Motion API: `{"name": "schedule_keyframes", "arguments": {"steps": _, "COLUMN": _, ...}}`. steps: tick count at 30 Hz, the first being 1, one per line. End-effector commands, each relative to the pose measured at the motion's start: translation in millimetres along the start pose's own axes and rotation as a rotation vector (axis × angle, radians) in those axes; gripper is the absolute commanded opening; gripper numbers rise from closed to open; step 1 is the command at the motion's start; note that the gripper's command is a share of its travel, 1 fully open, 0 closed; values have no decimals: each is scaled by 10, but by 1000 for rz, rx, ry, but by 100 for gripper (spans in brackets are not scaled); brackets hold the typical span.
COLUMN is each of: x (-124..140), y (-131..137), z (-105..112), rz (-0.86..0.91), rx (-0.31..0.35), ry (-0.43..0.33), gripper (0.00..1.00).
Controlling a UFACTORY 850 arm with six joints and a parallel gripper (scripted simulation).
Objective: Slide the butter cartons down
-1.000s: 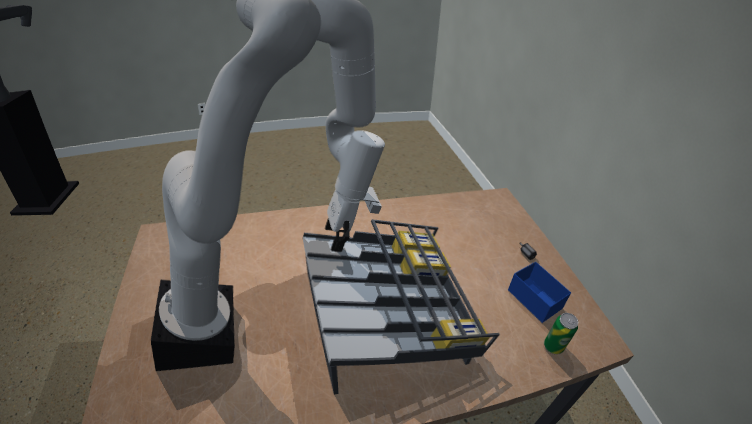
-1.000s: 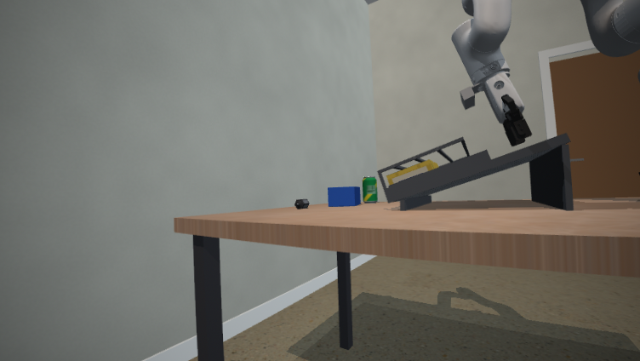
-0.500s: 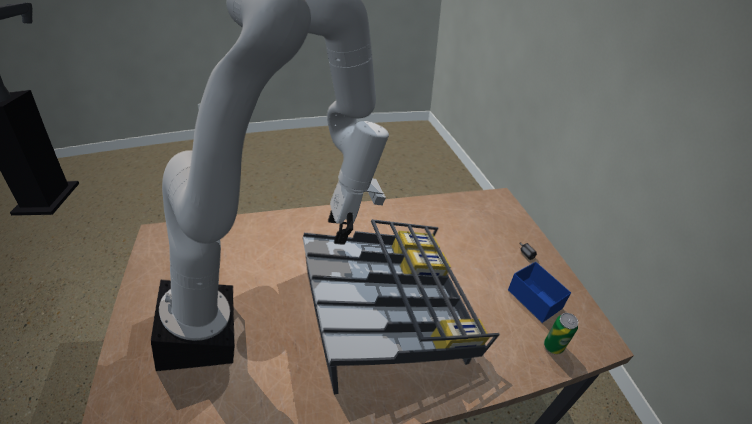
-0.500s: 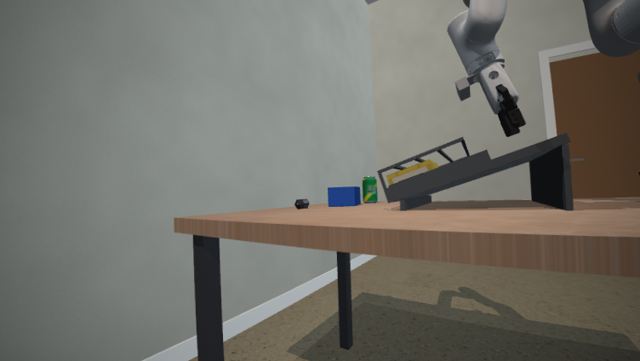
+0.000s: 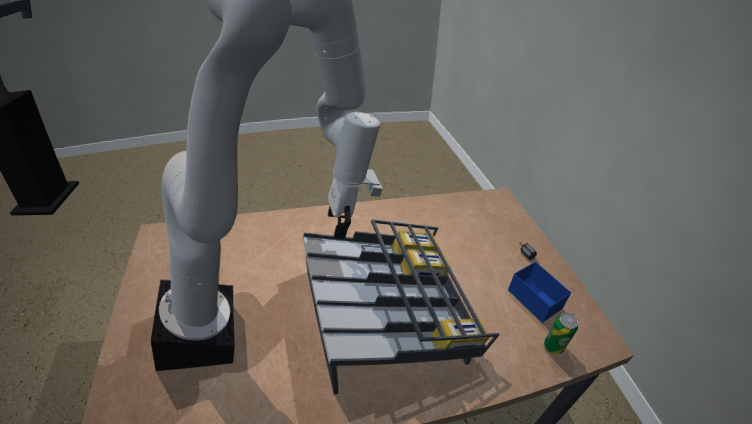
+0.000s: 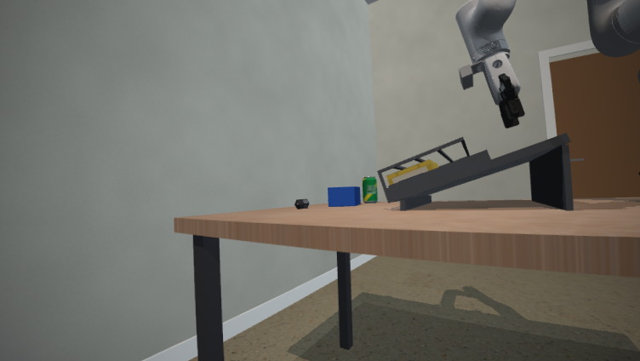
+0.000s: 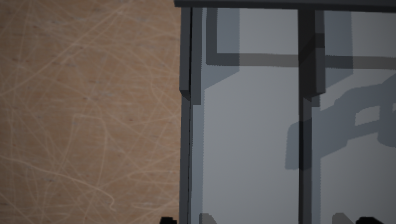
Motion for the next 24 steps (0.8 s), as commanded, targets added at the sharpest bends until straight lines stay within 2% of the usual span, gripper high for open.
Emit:
{"name": "schedule_keyframes", "arguments": {"steps": 1, "x": 161, "y": -53, "z": 671, "rz": -1, "rx": 61, "ry": 201, "gripper": 100}}
{"name": "schedule_keyframes", "arguments": {"steps": 2, "x": 197, "y": -64, "z": 776, "rz": -1, "rx": 61, "ry": 201, "gripper": 100}}
{"name": "schedule_keyframes", "arguments": {"steps": 12, "x": 197, "y": -64, "z": 776, "rz": -1, "rx": 61, "ry": 201, "gripper": 100}}
{"name": "schedule_keyframes", "arguments": {"steps": 13, "x": 683, "y": 413, "z": 914, "rz": 1, "rx": 52, "ry": 199, "gripper": 100}}
{"name": "schedule_keyframes", "arguments": {"steps": 16, "x": 734, "y": 464, "z": 926, "rz": 1, "rx": 52, "ry": 199, "gripper": 100}}
{"name": "schedule_keyframes", "arguments": {"steps": 22, "x": 1239, "y": 953, "z": 1083, "rz": 1, "rx": 52, "ry": 199, "gripper": 100}}
{"name": "schedule_keyframes", "arguments": {"steps": 24, "x": 1239, "y": 953, "z": 1083, "rz": 1, "rx": 52, "ry": 199, "gripper": 100}}
Point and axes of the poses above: the point where the finger pads meet when closed, its own z axis back along the fingers, its own y axis across the jaws, x = y × z, the point moved 2 cm from there along z, back along the fingers, and after that the axes turned 13 degrees about z, right-handed, at the moved point
